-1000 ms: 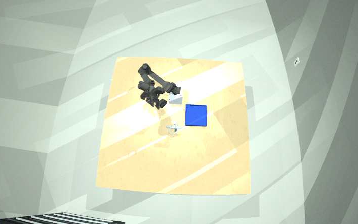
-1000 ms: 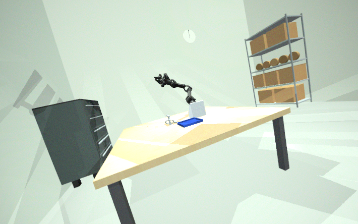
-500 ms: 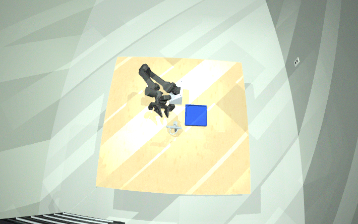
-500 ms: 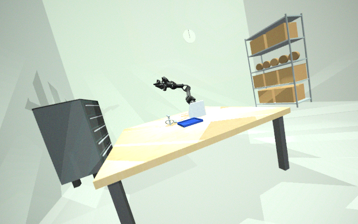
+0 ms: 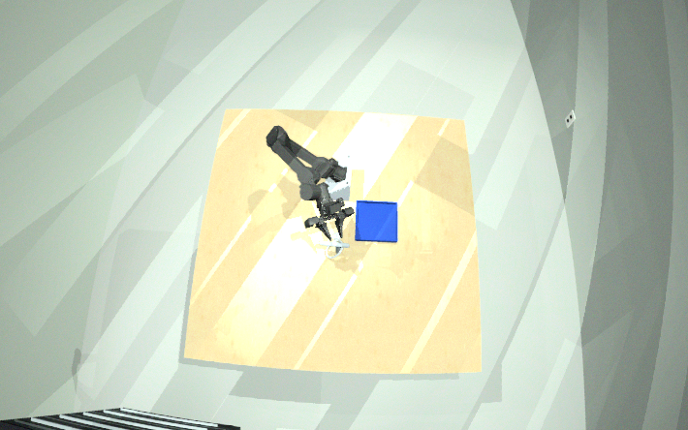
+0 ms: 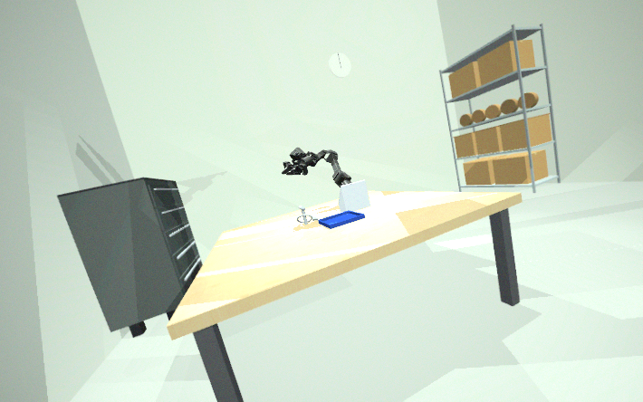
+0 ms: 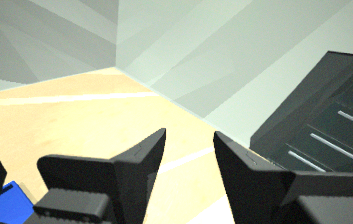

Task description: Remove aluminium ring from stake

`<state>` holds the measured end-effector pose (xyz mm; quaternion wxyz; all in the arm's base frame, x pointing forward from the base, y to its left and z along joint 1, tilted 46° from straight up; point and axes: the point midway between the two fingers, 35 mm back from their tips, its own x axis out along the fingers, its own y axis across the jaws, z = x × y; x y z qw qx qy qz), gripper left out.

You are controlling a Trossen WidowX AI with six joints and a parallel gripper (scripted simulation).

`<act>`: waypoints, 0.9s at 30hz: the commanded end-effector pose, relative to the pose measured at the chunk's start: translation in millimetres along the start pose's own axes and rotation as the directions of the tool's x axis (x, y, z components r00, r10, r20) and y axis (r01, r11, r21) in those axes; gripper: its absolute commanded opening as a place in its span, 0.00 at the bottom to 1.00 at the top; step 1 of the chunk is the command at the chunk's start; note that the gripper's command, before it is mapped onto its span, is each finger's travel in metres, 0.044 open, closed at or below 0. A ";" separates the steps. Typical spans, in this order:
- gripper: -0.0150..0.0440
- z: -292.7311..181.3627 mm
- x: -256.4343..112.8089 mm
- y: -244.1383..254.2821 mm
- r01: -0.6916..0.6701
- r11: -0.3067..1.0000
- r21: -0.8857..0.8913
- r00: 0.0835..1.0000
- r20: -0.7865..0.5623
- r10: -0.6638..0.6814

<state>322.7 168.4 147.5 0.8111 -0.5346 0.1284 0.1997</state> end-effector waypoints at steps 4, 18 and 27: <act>0.59 -54.4 10.3 43.3 -0.022 0.990 0.138 0.979 -0.200 0.049; 0.59 -134.4 1.0 99.6 0.088 0.936 0.340 0.881 -0.465 0.087; 0.59 -189.5 -19.8 119.5 0.226 0.892 0.393 0.772 -0.630 0.082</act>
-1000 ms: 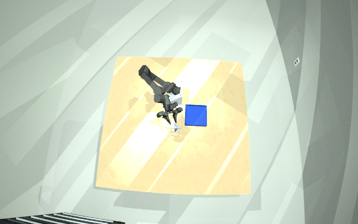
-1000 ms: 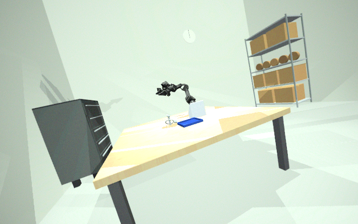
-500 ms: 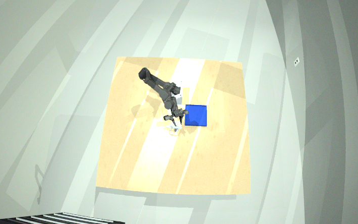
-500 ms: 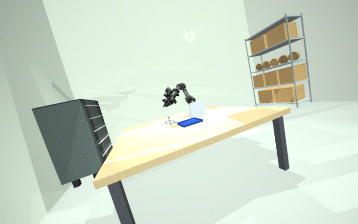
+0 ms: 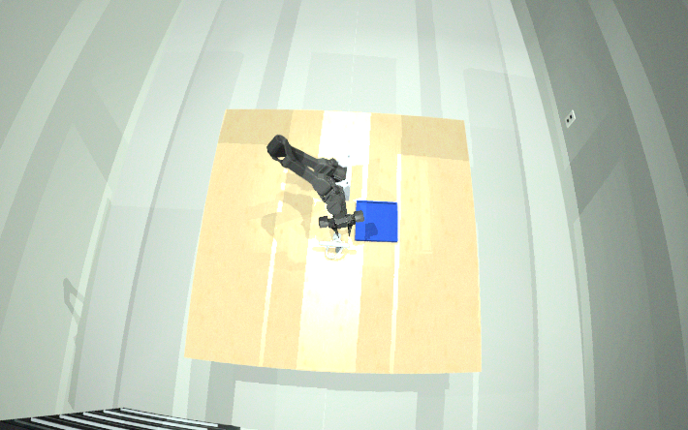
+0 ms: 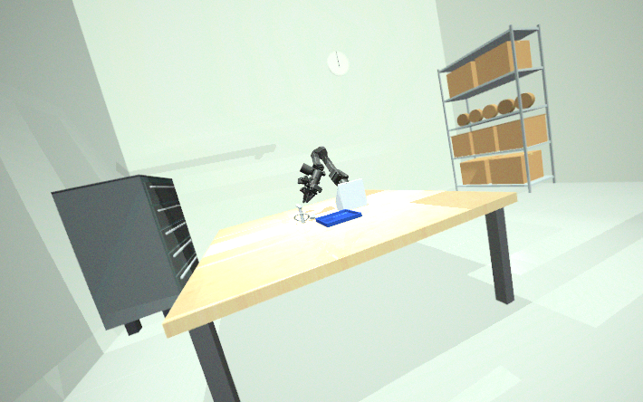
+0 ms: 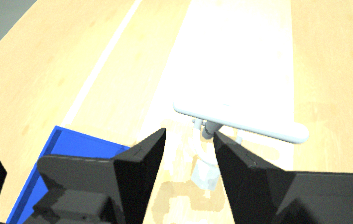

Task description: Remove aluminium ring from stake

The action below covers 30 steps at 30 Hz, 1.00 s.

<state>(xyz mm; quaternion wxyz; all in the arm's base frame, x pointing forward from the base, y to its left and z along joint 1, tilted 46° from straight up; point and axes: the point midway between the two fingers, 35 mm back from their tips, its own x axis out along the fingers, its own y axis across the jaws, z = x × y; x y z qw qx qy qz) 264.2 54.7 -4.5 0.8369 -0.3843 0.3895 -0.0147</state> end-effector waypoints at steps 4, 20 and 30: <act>0.59 -57.4 9.1 -13.7 0.127 0.989 0.076 0.980 -0.166 -0.112; 0.59 -76.0 18.0 -19.9 0.173 0.981 0.093 0.965 -0.216 -0.150; 0.59 -79.3 34.0 -22.1 0.172 0.981 0.093 0.965 -0.217 -0.148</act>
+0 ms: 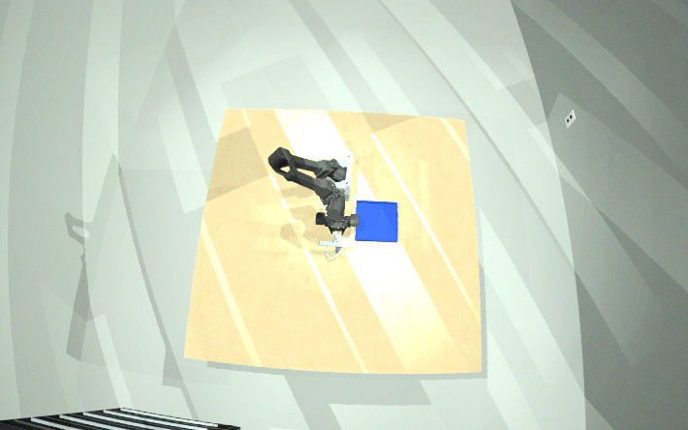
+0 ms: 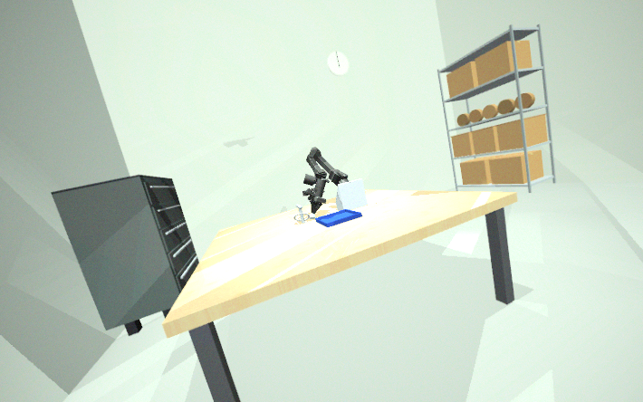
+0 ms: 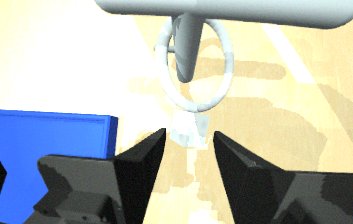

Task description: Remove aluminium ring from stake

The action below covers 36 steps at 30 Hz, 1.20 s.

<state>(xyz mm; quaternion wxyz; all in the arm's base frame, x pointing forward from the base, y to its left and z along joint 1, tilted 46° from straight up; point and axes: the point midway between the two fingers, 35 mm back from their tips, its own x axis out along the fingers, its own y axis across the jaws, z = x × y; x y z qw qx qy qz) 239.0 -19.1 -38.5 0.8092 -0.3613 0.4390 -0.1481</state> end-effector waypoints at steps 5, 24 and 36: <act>0.59 -1.7 14.2 1.0 -0.004 1.000 -0.010 1.000 -0.002 0.004; 0.49 -2.5 23.0 -1.7 0.005 1.000 -0.003 1.000 0.000 -0.005; 0.36 -2.5 23.0 -1.7 0.005 1.000 -0.003 1.000 0.000 -0.005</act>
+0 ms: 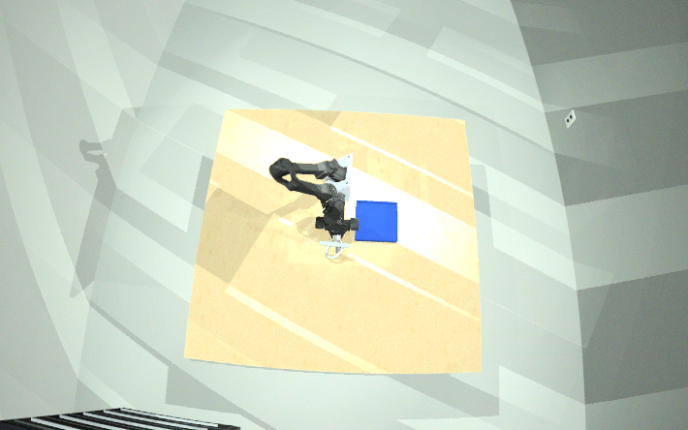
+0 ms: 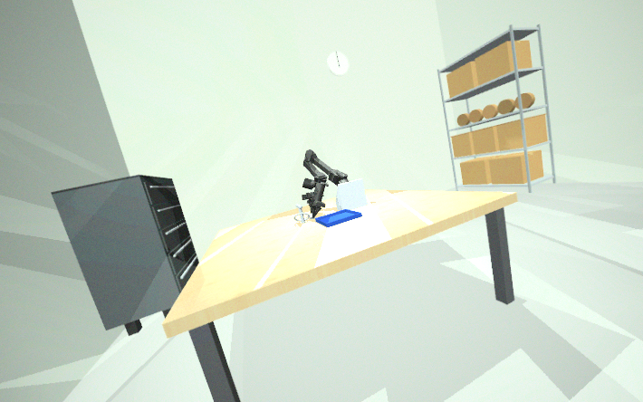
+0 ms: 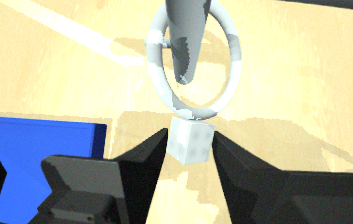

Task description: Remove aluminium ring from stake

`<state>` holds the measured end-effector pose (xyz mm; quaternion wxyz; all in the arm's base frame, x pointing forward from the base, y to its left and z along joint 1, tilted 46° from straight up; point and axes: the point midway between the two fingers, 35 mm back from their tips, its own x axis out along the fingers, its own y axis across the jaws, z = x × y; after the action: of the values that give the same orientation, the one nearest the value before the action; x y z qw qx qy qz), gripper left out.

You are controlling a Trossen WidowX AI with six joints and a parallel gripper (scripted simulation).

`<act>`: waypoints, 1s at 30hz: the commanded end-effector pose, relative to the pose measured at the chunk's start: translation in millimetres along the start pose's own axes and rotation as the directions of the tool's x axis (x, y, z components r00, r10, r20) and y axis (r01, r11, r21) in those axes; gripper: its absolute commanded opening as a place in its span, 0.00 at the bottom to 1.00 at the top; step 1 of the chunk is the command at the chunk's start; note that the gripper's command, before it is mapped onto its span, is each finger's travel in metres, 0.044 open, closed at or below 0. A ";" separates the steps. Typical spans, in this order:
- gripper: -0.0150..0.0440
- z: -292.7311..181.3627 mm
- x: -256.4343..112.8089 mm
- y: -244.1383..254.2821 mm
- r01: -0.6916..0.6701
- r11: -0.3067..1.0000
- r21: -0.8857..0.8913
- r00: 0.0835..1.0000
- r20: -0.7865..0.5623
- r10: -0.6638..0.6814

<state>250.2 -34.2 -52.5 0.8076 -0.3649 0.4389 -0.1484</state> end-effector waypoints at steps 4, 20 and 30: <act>0.31 0.2 -0.2 -0.4 0.001 1.000 0.004 1.000 0.000 -0.001; 0.25 9.4 -13.2 1.1 -0.004 1.000 -0.001 1.000 0.001 0.004; 0.25 12.7 -18.9 1.1 -0.005 1.000 -0.003 1.000 0.002 0.005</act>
<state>247.0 -19.5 -41.4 0.8032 -0.3686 0.4456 -0.1431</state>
